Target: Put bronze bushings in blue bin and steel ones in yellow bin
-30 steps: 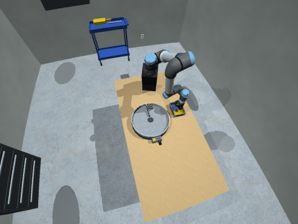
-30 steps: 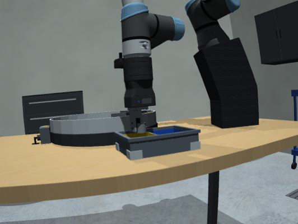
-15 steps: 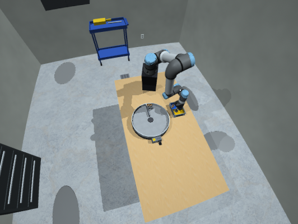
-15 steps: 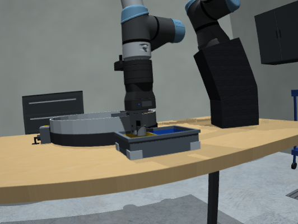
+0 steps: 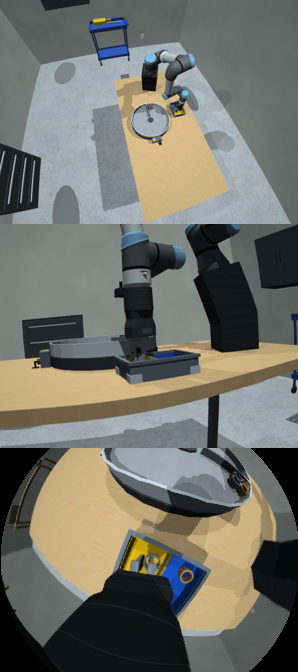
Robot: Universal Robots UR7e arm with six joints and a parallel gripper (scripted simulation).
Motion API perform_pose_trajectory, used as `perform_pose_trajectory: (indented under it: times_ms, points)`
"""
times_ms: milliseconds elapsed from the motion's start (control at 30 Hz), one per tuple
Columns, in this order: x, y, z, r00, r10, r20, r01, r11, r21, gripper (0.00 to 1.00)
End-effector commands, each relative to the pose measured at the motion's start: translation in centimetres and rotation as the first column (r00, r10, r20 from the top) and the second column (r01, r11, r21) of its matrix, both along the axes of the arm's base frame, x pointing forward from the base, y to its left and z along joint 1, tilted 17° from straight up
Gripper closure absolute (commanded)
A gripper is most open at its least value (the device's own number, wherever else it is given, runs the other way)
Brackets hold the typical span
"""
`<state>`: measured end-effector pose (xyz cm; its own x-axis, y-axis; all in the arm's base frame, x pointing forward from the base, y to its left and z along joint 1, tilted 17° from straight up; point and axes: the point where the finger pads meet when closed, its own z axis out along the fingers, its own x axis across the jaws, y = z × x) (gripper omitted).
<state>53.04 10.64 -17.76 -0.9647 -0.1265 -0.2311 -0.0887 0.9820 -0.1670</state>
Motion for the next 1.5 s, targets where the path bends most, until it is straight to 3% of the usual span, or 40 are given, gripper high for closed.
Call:
perform_pose_trajectory:
  times_ms: [0,1467]
  points:
    - [0.1,0.0,0.0,1.0,0.0,0.001,0.0,1.0,0.0,1.0]
    - [0.6,-0.3,-2.3,1.0,0.0,0.001,0.0,1.0,0.0,1.0]
